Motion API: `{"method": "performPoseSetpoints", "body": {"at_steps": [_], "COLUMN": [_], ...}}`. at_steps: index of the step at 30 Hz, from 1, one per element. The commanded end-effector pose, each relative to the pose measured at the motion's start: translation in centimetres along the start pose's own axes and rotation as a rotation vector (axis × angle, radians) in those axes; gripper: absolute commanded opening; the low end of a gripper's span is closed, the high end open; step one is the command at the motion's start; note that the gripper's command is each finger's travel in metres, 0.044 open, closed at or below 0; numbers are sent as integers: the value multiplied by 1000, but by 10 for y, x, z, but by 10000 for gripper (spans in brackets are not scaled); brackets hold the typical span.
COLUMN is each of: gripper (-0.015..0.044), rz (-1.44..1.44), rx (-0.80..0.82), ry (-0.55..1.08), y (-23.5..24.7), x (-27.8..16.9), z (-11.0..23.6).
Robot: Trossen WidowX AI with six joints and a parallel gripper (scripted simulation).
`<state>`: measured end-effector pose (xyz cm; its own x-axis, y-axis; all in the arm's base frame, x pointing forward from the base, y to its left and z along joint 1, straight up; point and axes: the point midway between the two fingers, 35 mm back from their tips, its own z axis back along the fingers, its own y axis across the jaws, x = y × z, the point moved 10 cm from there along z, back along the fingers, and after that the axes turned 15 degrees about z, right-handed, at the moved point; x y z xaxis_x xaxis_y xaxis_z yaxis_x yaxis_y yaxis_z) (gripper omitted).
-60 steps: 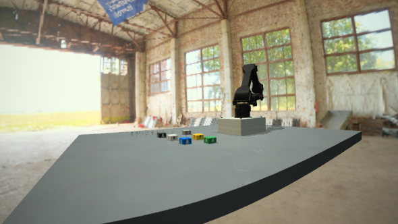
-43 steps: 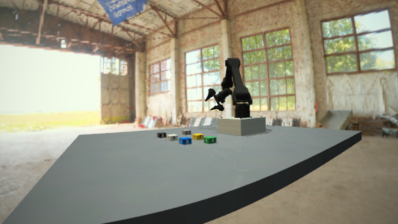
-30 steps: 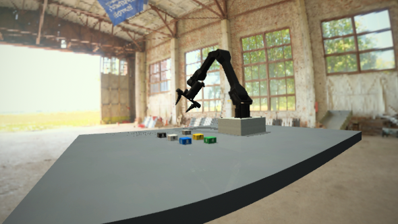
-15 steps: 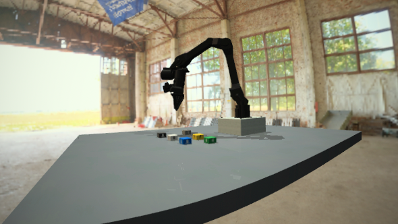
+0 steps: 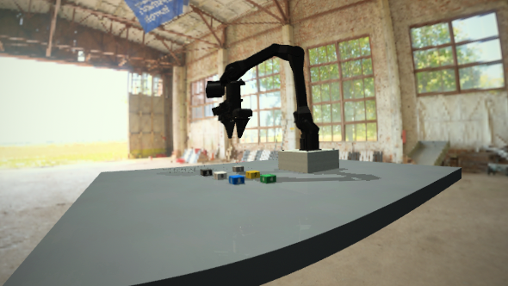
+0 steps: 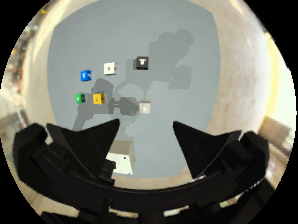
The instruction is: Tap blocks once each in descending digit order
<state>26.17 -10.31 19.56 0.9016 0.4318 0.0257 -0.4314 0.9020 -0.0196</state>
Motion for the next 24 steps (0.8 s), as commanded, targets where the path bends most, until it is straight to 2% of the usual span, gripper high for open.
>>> {"method": "performPoseSetpoints", "body": {"at_steps": [1,13,19,24], "gripper": [400,400,400,400], "rz": [7,7,6,6], "rx": [-4,-4,4,10], "ry": [2,2,-2,-3], "y": [1,9,81,142], "x": [0,5,37,46], "z": [1,1,1,1]}}
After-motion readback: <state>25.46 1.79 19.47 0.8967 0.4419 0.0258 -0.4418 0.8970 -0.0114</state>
